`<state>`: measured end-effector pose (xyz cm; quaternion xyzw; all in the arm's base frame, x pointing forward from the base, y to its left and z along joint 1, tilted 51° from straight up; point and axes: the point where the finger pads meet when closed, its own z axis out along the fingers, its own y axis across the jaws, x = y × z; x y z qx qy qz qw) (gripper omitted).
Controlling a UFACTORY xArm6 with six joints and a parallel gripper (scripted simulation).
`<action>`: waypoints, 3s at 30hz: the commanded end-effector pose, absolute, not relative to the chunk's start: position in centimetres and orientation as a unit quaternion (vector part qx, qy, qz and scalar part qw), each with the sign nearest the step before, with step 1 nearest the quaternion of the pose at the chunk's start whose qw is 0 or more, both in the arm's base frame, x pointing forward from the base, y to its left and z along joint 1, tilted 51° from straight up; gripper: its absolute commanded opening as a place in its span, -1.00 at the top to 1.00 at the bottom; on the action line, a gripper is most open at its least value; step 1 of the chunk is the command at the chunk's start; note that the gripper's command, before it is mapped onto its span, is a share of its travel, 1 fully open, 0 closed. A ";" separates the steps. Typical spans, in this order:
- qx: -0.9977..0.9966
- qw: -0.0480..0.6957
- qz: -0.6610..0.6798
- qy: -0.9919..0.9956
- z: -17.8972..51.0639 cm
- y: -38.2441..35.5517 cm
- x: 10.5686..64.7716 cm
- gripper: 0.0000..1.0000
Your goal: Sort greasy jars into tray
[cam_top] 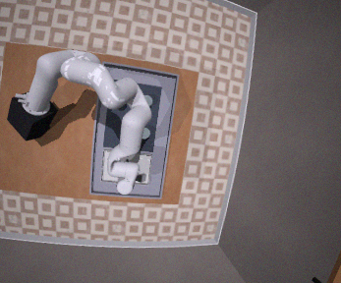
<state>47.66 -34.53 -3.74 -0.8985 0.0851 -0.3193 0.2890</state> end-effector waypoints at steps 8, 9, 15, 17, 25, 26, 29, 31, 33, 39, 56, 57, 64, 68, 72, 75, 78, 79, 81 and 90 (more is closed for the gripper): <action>-0.899 0.288 -0.320 0.085 -3.6 -34.7 47.7 -1.00; -0.899 0.288 -0.320 0.085 -3.6 -34.7 47.7 -1.00; -0.899 0.288 -0.320 0.085 -3.6 -34.7 47.7 -1.00; -0.899 0.288 -0.320 0.085 -3.6 -34.7 47.7 -1.00; -0.899 0.288 -0.320 0.085 -3.6 -34.7 47.7 -1.00; -0.899 0.288 -0.320 0.085 -3.6 -34.7 47.7 -1.00; -0.899 0.288 -0.320 0.085 -2.9 -35.3 46.9 -1.00; -0.899 0.288 -0.320 0.085 -2.4 -35.6 46.5 -1.00; -0.899 0.288 -0.320 0.085 -1.9 -36.0 46.0 -1.00; -0.899 0.288 -0.320 0.085 -0.9 -36.7 45.0 -1.00; -0.899 0.288 -0.320 0.085 2.7 -39.4 41.4 -1.00; -0.899 0.288 -0.320 0.085 2.7 -39.4 41.4 -1.00; -0.899 0.288 -0.320 0.085 2.7 -39.4 41.4 -1.00; -0.899 0.288 -0.320 0.085 2.7 -39.4 41.4 -1.00; -0.899 0.288 -0.320 0.085 2.7 -39.4 41.4 -1.00; -0.899 0.288 -0.320 0.085 2.7 -39.4 41.4 -1.00; -0.899 0.288 -0.320 0.085 2.7 -39.4 41.4 -1.00; -0.899 0.288 -0.320 0.085 2.7 -39.4 41.4 -1.00; -0.899 0.288 -0.320 0.085 2.7 -39.4 41.4 -1.00; -0.899 0.288 -0.320 0.085 2.7 -39.4 41.4 -1.00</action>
